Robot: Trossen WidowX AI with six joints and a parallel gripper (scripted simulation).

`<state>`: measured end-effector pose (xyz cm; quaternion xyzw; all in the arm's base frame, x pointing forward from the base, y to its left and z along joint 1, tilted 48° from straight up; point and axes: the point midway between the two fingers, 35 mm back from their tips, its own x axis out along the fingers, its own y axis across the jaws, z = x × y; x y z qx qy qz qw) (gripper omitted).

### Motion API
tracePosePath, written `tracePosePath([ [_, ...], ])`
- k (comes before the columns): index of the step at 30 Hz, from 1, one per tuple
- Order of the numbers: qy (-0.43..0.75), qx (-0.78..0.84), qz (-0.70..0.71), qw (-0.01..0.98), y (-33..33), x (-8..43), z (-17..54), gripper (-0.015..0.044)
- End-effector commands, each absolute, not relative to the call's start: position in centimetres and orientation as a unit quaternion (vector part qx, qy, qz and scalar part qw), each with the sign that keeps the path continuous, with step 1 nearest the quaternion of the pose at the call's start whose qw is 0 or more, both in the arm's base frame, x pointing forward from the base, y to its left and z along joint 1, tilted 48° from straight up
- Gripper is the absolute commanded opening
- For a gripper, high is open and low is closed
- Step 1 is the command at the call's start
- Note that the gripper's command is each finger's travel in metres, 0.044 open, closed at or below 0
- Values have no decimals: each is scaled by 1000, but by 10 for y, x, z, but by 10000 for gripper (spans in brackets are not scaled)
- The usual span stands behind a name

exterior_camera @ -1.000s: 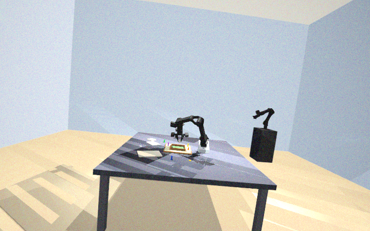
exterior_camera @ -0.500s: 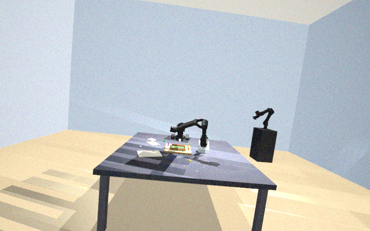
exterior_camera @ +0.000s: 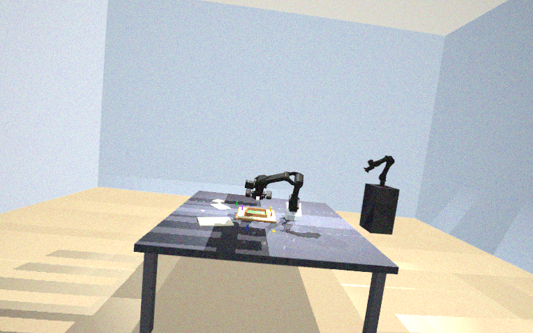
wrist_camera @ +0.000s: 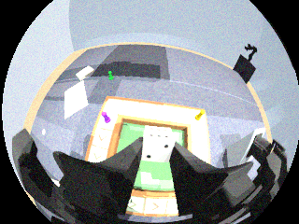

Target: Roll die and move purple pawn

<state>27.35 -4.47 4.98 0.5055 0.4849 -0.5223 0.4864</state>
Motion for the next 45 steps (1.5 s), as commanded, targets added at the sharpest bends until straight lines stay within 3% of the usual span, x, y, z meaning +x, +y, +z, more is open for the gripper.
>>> tracePosePath([
  [1,486,503,-525,485,-45,271,51,0],
  [15,487,504,-524,484,-45,272,51,0],
  [32,486,502,-526,485,-75,271,78,440],
  [34,512,510,-511,465,-72,270,70,440],
  [41,644,655,-297,260,-57,269,32,440],
  [45,643,674,-272,242,-58,271,30,440],
])
